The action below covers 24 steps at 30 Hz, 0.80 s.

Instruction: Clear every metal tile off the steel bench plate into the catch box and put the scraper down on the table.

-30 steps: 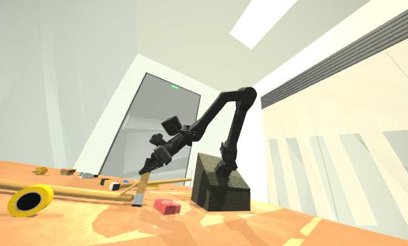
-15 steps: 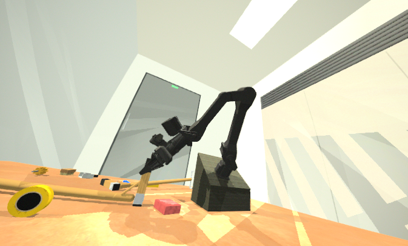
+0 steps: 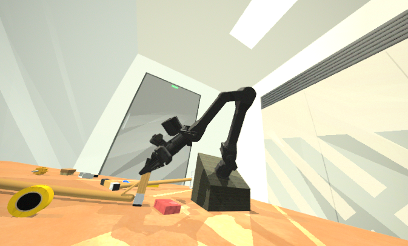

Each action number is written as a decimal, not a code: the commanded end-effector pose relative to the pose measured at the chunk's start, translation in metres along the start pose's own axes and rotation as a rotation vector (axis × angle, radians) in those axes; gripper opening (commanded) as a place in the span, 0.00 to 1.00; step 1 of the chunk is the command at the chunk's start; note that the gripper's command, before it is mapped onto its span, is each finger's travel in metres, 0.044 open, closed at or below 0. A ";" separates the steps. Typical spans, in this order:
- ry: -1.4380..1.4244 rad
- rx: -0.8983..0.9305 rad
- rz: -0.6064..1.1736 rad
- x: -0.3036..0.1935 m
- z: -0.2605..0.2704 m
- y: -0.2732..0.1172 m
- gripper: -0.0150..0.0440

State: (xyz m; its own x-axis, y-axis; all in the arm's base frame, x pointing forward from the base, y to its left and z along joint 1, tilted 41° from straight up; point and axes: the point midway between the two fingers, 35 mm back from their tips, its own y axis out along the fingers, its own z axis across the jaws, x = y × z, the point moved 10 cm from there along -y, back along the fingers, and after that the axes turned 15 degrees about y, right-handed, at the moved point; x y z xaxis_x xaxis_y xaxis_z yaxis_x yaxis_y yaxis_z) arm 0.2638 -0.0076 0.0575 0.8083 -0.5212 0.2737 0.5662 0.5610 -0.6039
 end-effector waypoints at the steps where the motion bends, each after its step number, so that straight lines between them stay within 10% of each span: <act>1: -0.001 -0.001 -0.001 0.000 0.000 0.000 0.92; 24: -0.009 -0.029 0.013 0.032 -0.002 -0.048 1.00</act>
State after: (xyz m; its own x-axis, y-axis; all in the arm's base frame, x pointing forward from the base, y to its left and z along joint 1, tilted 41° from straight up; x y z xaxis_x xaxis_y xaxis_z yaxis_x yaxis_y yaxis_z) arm 0.2619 -0.0461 0.0846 0.8205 -0.5116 0.2549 0.5410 0.5512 -0.6352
